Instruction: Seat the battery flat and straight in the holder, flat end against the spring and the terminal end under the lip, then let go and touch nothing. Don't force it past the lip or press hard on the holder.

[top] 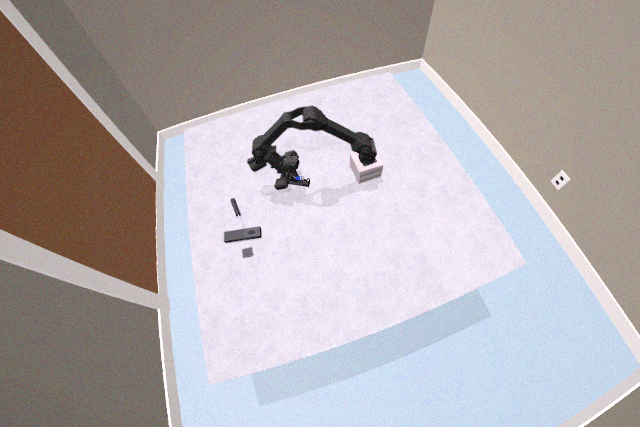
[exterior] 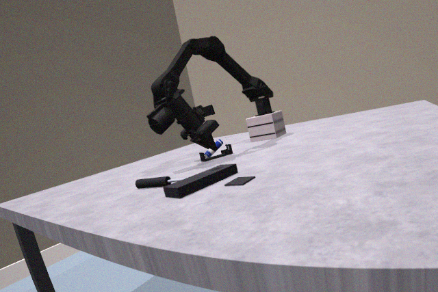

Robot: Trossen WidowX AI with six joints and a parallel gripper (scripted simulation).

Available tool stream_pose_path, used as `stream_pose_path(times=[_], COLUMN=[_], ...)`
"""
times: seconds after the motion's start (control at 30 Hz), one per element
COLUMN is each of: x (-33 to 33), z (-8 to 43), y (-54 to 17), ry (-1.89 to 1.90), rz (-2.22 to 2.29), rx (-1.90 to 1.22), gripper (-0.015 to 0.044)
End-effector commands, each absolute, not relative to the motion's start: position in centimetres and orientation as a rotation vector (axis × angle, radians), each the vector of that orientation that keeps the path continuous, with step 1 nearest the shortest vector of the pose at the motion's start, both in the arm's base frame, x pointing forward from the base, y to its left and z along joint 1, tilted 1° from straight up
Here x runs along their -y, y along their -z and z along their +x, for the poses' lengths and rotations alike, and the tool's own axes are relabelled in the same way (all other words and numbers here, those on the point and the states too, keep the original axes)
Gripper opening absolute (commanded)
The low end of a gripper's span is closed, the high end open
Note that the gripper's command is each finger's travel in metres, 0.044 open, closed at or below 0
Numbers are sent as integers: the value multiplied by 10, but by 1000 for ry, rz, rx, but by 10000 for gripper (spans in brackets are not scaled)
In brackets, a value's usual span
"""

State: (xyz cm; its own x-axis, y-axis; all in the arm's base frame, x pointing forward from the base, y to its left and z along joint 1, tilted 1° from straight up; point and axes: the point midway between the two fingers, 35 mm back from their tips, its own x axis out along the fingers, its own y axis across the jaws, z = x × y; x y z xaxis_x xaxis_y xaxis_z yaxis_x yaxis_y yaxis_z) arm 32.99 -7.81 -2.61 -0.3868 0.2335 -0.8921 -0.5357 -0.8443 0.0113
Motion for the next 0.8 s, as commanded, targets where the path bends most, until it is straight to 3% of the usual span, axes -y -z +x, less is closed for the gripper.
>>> stream_pose_path(times=[0.0,0.77], x=[80,78], z=[333,331], y=[27,32], ry=[-2227,-2164], rz=[-1421,-1544], rx=[-429,-470], gripper=[61,61])
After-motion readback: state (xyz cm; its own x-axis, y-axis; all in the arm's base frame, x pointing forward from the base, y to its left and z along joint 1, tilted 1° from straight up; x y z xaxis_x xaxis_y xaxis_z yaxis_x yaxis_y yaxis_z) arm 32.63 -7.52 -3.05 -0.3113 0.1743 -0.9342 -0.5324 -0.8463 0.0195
